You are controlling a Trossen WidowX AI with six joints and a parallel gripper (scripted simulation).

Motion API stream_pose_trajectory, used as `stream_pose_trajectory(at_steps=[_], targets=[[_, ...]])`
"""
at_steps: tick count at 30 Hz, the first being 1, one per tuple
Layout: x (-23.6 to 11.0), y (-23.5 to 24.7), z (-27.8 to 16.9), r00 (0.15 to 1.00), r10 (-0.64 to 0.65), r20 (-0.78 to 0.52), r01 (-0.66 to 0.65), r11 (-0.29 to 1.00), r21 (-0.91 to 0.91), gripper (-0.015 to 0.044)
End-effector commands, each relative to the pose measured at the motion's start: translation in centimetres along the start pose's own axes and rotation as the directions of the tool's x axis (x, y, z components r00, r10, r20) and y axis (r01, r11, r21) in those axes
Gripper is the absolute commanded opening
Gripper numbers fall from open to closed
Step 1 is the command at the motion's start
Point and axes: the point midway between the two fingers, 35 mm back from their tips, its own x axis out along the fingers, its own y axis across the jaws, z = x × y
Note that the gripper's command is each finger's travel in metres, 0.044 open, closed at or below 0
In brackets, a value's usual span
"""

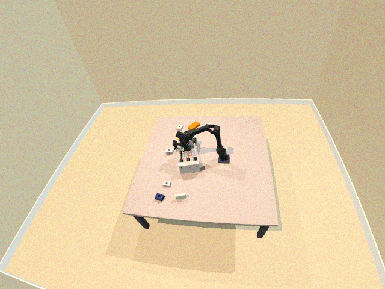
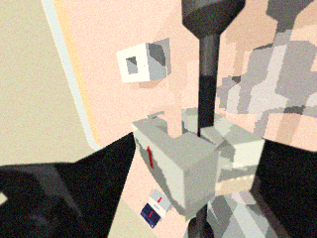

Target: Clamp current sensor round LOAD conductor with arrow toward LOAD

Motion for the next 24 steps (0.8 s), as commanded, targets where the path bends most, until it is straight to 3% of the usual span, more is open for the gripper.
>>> stream_pose_trajectory(at_steps=[1, 11, 12, 24], targets=[[0.0, 0.1, 0.0, 1.0, -0.009, 0.0, 0.009, 1.0, 0.0, 0.0], [-0.4, 0.7, 0.1, 0.985, -0.172, -0.001, 0.172, 0.985, 0.001, 0.0], [0.2, -1.0, 0.0, 0.986, -0.164, -0.007, 0.164, 0.986, 0.008, 0.0], [0.3, -1.0, 0.0, 0.983, -0.185, -0.007, 0.185, 0.983, 0.009, 0.0]])
